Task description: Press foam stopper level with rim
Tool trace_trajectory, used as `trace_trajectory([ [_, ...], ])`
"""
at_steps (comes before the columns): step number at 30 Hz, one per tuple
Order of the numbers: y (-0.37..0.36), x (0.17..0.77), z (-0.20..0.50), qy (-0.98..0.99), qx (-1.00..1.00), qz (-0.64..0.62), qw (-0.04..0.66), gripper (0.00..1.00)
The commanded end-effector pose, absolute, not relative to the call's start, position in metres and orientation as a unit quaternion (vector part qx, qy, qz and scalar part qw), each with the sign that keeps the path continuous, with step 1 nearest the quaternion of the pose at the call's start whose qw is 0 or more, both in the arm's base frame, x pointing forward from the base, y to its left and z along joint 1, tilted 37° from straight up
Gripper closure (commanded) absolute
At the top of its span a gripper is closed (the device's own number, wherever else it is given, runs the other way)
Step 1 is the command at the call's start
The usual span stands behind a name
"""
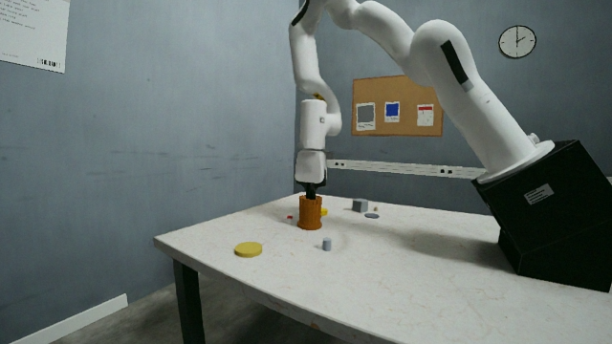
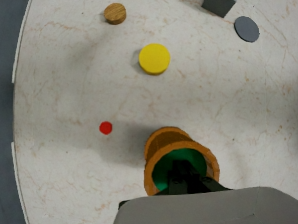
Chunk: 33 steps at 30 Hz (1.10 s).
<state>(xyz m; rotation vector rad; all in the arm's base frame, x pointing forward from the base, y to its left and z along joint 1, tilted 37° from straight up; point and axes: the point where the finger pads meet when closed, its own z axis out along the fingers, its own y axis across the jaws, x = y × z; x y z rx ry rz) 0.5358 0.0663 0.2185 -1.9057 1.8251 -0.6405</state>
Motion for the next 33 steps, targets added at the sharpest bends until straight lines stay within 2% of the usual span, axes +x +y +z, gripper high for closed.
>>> trace_trajectory([
  [1,0.066,0.535,0.220,0.657,-0.686,-0.231,0.212,1.00],
  [33,0.067,0.526,0.233,0.657,-0.686,-0.231,0.212,1.00],
])
